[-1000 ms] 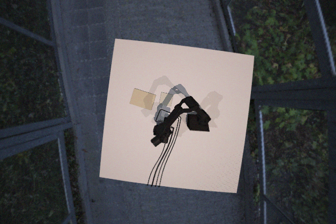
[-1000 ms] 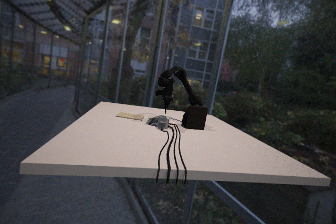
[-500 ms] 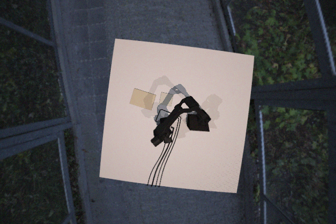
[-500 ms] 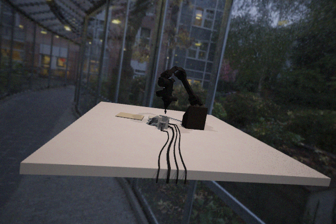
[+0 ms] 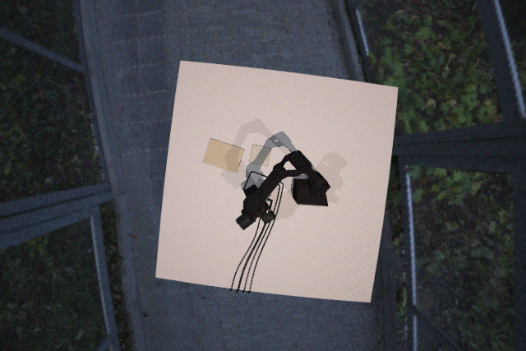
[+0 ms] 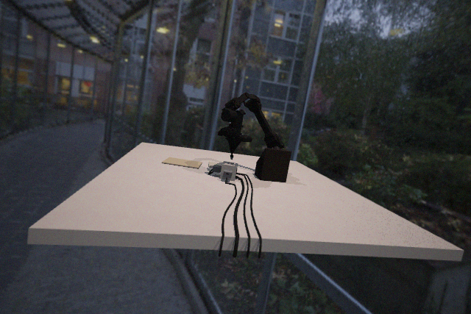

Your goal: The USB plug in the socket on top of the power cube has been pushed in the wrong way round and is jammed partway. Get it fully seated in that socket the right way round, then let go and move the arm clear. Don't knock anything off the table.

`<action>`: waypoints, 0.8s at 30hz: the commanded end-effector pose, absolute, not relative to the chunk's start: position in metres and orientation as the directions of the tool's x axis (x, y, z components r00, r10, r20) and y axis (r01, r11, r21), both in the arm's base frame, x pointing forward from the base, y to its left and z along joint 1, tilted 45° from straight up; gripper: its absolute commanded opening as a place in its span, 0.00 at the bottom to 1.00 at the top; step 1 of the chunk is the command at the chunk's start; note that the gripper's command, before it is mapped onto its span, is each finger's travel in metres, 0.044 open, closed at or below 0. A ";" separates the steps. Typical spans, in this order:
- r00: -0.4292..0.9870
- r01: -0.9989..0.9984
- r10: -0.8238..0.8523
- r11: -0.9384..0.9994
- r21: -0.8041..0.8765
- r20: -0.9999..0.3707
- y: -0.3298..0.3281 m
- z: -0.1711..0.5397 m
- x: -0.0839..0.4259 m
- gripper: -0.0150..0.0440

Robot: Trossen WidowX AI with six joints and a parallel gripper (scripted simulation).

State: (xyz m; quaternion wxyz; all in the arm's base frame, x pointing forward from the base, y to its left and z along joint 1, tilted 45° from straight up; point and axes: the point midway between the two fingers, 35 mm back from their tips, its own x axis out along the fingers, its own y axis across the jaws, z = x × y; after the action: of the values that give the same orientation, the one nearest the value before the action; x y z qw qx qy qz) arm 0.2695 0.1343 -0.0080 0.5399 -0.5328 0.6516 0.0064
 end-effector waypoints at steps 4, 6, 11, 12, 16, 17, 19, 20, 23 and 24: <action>0.151 -0.813 -0.687 0.323 -0.484 -0.711 0.134 -0.008 0.269 0.25; 0.151 -0.841 -0.687 0.288 -0.457 -0.711 0.134 -0.008 0.269 0.25; 0.151 -0.902 -0.687 0.199 -0.383 -0.711 0.134 -0.008 0.269 0.25; 0.151 -0.912 -0.687 0.181 -0.368 -0.711 0.134 -0.008 0.269 0.25; 0.151 -0.947 -0.687 0.106 -0.303 -0.711 0.134 -0.008 0.269 0.25; 0.151 -0.954 -0.687 0.087 -0.286 -0.711 0.134 -0.008 0.269 0.25; 0.151 -0.966 -0.687 0.049 -0.252 -0.711 0.134 -0.008 0.269 0.25; 0.151 -0.972 -0.687 0.030 -0.235 -0.711 0.134 -0.008 0.269 0.25; 0.151 -0.978 -0.687 0.002 -0.209 -0.711 0.134 -0.008 0.269 0.25; 0.151 -0.978 -0.687 0.002 -0.209 -0.711 0.134 -0.008 0.269 0.25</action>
State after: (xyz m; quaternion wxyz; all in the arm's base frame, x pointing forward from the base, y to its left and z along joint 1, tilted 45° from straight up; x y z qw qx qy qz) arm 0.2696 0.1343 -0.0080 0.3583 -0.6688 0.6203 0.1990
